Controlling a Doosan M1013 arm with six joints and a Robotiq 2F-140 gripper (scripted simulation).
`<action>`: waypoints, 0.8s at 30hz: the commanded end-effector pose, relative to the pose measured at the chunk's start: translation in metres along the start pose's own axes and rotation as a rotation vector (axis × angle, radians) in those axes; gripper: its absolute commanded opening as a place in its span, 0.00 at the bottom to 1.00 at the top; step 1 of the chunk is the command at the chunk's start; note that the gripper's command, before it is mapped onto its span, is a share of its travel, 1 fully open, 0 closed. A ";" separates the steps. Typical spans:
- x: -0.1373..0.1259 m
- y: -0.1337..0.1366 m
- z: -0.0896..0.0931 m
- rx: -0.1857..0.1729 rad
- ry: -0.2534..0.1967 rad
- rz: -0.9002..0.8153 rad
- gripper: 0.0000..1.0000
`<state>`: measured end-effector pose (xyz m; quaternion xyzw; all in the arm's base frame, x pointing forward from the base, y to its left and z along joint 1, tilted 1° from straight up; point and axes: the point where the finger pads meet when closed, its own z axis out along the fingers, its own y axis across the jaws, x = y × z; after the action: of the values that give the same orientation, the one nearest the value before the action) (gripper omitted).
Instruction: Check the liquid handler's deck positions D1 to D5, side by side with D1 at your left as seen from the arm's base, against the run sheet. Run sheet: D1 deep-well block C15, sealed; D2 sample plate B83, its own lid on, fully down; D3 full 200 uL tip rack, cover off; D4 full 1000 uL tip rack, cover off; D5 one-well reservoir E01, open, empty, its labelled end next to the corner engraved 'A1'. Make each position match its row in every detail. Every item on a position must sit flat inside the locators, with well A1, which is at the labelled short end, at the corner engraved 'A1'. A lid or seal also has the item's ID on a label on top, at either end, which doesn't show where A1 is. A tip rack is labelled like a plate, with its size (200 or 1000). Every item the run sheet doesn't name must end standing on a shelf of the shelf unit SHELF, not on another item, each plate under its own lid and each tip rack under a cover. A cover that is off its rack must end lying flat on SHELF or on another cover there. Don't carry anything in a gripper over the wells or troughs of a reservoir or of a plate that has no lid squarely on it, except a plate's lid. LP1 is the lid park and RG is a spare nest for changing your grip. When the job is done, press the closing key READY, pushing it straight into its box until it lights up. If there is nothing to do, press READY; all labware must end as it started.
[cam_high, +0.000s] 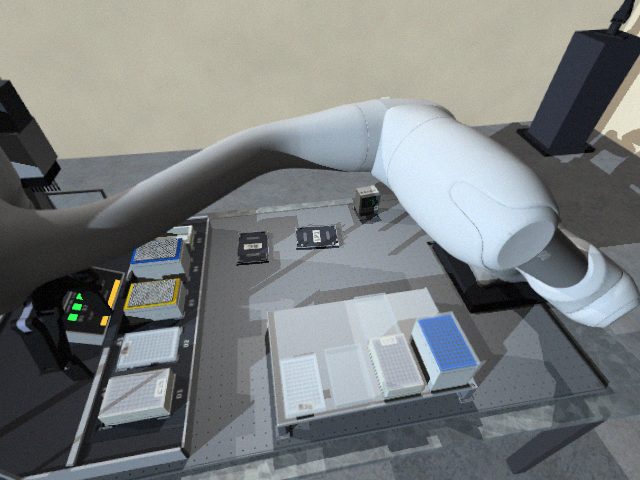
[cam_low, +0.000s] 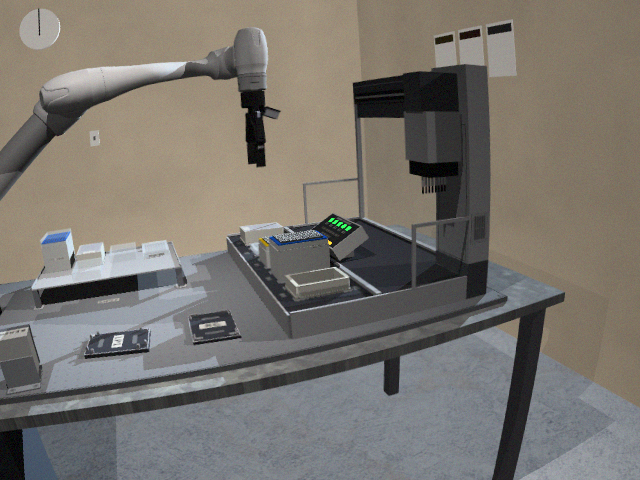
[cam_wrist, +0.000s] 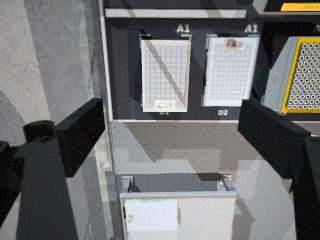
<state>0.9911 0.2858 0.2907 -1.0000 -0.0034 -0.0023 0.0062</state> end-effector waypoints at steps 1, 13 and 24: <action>0.000 0.000 -0.002 0.001 0.001 0.000 0.79; 0.000 0.000 0.008 0.001 0.001 0.000 0.79; 0.000 0.000 0.026 0.001 0.001 0.000 0.79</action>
<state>0.9916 0.2860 0.2664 -1.0000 -0.0033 -0.0019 0.0061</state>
